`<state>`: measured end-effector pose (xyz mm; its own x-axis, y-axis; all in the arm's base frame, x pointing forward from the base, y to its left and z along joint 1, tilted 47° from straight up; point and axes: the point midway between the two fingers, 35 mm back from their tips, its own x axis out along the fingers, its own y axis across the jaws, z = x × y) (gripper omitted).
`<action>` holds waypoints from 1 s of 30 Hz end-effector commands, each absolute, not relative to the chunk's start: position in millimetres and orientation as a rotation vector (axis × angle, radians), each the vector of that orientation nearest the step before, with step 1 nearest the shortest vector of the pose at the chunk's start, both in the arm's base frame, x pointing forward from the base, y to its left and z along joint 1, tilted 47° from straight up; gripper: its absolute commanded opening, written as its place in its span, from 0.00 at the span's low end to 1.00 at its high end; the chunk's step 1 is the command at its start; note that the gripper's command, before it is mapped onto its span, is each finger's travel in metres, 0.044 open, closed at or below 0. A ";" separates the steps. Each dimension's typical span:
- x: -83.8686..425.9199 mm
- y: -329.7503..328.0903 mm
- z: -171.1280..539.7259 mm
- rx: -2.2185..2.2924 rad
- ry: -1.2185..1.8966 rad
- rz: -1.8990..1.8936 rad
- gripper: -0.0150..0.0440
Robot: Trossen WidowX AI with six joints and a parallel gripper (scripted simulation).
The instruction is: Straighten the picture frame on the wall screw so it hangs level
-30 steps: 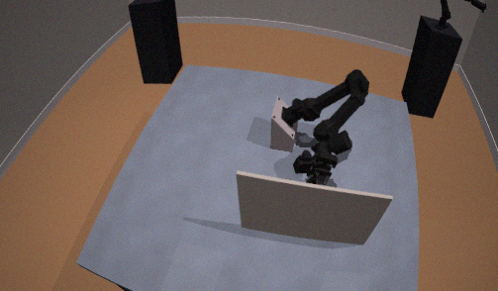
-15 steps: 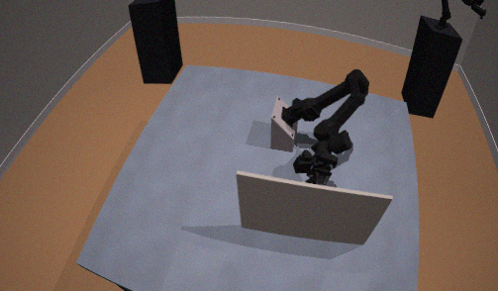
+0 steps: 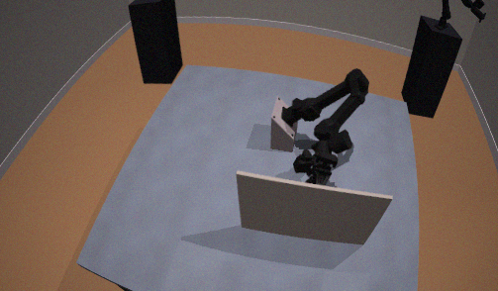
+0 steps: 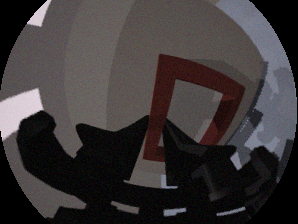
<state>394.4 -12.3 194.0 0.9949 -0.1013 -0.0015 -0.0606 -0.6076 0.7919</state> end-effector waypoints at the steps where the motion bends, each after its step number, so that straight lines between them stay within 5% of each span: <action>1: 393.5 -16.2 199.3 2.228 -0.131 -0.049 0.25; 30: 393.3 -17.7 201.2 2.228 -0.131 -0.049 0.25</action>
